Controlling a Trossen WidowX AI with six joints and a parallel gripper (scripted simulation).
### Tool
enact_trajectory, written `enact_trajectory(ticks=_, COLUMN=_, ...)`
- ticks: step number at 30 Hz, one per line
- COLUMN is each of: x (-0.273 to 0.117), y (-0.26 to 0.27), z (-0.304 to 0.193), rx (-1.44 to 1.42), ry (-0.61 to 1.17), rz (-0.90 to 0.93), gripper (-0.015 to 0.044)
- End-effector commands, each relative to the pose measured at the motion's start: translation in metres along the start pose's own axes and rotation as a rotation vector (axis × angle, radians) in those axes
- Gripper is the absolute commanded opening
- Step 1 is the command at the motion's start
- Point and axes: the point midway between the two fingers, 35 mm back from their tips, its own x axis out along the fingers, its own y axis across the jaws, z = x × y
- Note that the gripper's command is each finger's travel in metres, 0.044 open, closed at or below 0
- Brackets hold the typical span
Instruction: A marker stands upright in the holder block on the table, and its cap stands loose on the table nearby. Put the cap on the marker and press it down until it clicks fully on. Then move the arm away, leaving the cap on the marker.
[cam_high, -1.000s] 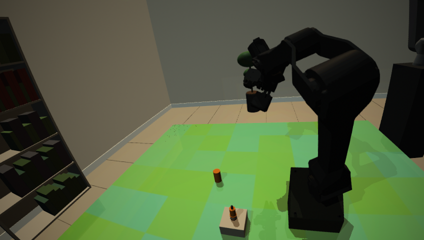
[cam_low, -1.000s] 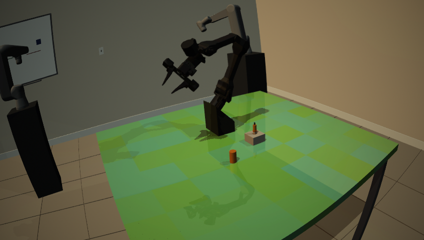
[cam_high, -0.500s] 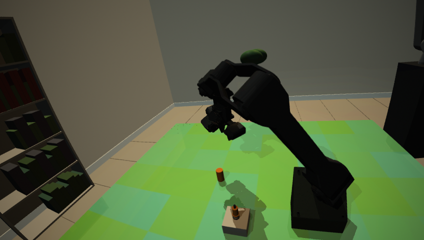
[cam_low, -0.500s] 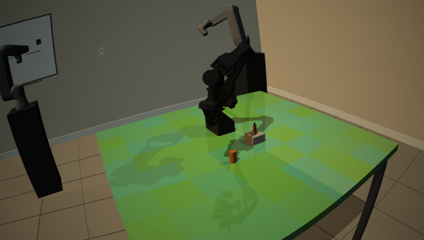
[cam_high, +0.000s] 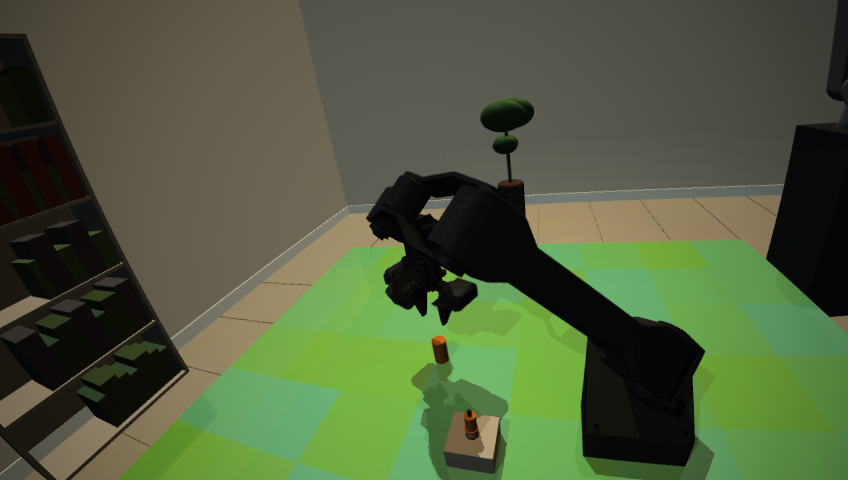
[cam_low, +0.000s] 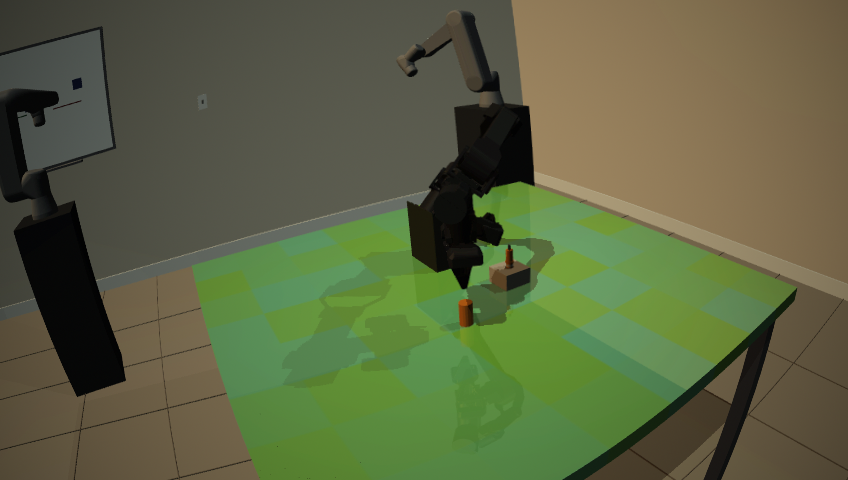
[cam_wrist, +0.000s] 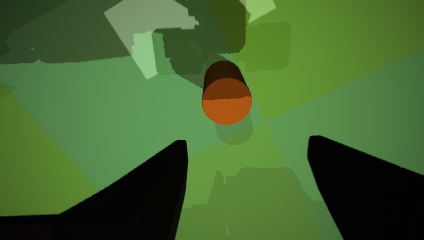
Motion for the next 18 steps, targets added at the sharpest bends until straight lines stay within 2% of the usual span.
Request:
enact_trajectory(ticks=1, x=0.015, y=0.003, z=0.002, rx=0.002, ry=-0.006, rz=0.015, gripper=0.0247)
enact_trajectory(ticks=18, x=0.044, y=0.004, z=0.003, rx=0.002, ry=-0.007, rz=0.015, gripper=0.0247)
